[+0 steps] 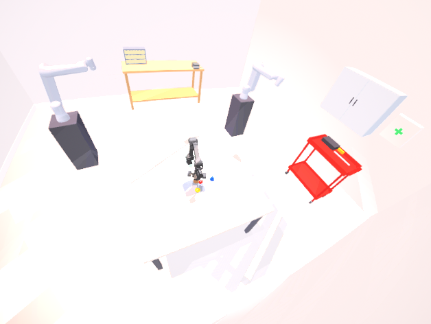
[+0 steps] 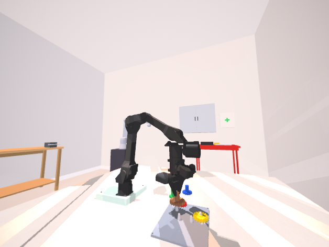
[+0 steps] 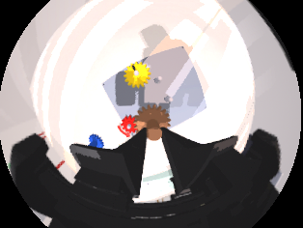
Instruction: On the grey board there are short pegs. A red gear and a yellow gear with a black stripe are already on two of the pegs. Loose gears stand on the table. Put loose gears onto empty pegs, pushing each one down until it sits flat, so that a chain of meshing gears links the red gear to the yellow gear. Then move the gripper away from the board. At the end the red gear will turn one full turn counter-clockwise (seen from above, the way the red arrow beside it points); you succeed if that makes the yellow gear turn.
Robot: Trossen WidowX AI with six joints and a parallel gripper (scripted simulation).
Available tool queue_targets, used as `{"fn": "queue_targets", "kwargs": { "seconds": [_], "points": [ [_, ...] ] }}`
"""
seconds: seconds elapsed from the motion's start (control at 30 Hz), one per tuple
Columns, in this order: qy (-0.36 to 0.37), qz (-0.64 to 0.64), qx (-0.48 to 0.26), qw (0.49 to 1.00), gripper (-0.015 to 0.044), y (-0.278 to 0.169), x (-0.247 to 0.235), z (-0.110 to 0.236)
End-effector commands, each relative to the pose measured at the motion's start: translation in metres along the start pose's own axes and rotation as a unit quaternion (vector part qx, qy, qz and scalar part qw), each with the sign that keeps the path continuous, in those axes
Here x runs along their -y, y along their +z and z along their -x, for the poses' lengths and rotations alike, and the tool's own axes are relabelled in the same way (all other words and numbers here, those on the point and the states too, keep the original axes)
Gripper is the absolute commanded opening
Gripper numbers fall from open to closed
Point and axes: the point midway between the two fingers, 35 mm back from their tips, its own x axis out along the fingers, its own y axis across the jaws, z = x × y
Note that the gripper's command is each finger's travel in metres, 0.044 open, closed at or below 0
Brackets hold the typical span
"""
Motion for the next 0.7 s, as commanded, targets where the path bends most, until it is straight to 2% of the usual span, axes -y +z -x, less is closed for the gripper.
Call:
{"fn": "queue_targets", "kwargs": {
  "seconds": [0.0,0.4,0.67],
  "points": [
    [-0.002,-0.005,-0.005,1.000,0.0000,-0.002,0.001,-0.008],
    [-0.003,-0.094,-0.005,0.996,0.0000,-0.002,0.001,-0.026],
    [-0.003,-0.136,-0.005,0.991,0.0000,-0.002,0.002,-0.024]
  ]
}}
